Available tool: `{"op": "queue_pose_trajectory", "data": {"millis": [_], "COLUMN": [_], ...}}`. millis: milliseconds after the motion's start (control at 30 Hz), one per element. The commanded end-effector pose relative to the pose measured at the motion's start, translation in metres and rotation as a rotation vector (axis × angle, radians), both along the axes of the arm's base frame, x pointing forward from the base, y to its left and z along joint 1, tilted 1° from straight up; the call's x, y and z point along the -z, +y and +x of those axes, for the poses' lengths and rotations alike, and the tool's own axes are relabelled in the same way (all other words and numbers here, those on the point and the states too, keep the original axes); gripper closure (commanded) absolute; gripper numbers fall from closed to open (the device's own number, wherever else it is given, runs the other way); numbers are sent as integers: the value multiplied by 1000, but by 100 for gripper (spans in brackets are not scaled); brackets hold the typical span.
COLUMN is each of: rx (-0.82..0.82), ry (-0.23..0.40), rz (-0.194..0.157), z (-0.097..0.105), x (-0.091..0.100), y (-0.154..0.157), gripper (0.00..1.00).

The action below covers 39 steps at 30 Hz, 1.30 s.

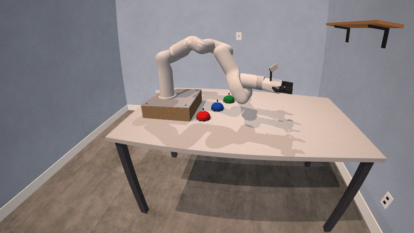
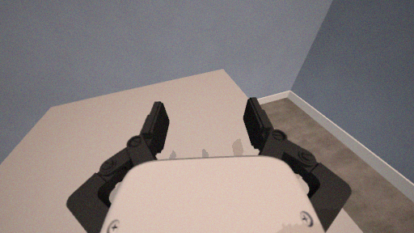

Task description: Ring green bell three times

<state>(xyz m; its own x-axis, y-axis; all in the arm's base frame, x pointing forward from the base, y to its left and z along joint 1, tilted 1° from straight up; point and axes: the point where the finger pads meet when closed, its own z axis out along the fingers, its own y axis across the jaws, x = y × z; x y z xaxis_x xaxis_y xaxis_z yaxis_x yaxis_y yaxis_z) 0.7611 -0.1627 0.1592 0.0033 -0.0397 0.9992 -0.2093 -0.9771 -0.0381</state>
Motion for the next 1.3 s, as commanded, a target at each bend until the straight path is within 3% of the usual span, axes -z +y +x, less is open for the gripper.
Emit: {"op": "queue_pose_trajectory", "data": {"millis": [0, 667, 767, 900, 933, 967, 1100, 1167, 1233, 1267], "rx": [0, -8, -37, -127, -127, -160, -160, -241, -241, -288], "ry": [-4, 14, 80, 262, 262, 323, 323, 458, 458, 530], "rz": [-1, -5, -23, -81, -81, -104, -104, -160, -160, -194], "z": [1, 2, 8, 13, 13, 12, 12, 1, 1, -8], "x": [-3, -2, 3, 16, 16, 21, 21, 33, 33, 39], "y": [0, 5, 26, 85, 85, 106, 106, 151, 151, 176], "gripper": [0, 0, 0, 0, 0, 0, 0, 0, 0, 0]}}
